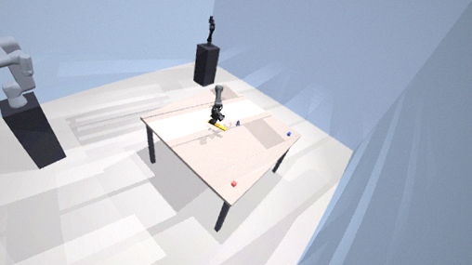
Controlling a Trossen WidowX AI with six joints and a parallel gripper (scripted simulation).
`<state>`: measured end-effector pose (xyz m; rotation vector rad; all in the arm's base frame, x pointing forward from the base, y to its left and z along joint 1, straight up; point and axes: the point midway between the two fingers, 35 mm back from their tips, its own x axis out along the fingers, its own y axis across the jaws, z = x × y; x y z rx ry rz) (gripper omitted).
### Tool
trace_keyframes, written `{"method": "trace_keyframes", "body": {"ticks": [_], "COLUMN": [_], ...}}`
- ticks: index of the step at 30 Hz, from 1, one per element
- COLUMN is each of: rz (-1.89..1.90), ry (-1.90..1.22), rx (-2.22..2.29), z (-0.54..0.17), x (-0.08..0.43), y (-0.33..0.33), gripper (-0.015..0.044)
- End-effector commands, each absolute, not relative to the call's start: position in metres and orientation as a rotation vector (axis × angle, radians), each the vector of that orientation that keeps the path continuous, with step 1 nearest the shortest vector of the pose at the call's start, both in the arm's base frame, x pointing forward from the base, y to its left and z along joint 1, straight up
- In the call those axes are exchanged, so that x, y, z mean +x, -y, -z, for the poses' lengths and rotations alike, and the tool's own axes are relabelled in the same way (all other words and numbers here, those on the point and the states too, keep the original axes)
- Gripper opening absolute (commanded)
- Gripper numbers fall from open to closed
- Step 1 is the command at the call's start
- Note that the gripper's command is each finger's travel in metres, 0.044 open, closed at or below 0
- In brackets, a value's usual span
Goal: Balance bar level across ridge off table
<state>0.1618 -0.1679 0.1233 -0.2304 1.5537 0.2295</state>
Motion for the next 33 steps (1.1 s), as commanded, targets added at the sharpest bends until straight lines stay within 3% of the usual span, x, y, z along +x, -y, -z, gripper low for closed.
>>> {"method": "trace_keyframes", "body": {"ticks": [1, 14, 33], "rz": [-0.214, -0.219, -0.372], "ry": [-1.546, -1.546, -1.521], "rx": [-0.24, -0.245, -0.395], "z": [-0.14, -0.161, -0.162], "x": [0.161, 0.16, 0.206], "y": [0.168, 0.163, 0.115], "gripper": [0.0, 0.0, 0.0]}}
